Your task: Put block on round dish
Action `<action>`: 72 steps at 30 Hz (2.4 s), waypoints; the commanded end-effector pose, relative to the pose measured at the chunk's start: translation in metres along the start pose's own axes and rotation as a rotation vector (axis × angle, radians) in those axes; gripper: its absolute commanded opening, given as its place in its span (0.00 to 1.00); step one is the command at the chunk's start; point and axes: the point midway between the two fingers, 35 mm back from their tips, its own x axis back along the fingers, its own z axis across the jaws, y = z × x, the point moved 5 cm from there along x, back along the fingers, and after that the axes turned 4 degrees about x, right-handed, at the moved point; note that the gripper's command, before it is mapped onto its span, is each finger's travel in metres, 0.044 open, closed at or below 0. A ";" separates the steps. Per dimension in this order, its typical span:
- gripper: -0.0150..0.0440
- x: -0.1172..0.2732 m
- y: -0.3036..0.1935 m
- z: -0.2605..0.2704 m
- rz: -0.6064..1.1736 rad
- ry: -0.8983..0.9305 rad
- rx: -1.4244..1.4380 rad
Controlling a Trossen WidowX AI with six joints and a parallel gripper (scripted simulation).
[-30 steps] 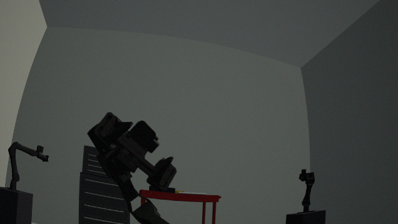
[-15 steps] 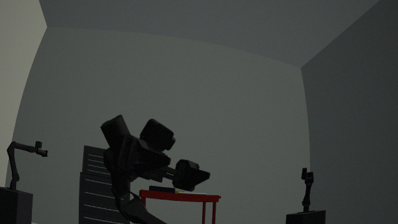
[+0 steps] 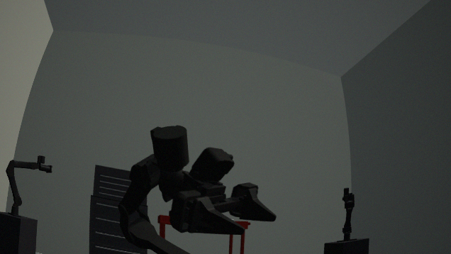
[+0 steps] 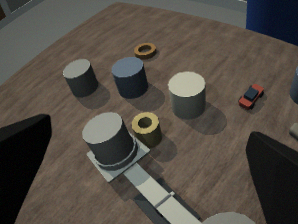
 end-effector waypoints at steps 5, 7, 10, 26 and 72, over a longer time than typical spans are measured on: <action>1.00 -0.029 -0.011 0.027 0.230 -0.001 -0.164; 1.00 -0.034 -0.013 0.034 0.279 -0.015 -0.194; 1.00 -0.042 -0.018 0.045 0.358 -0.052 -0.240; 1.00 -0.064 -0.038 0.098 0.549 -0.448 -0.346; 1.00 -0.149 -0.018 0.134 0.816 -0.542 0.102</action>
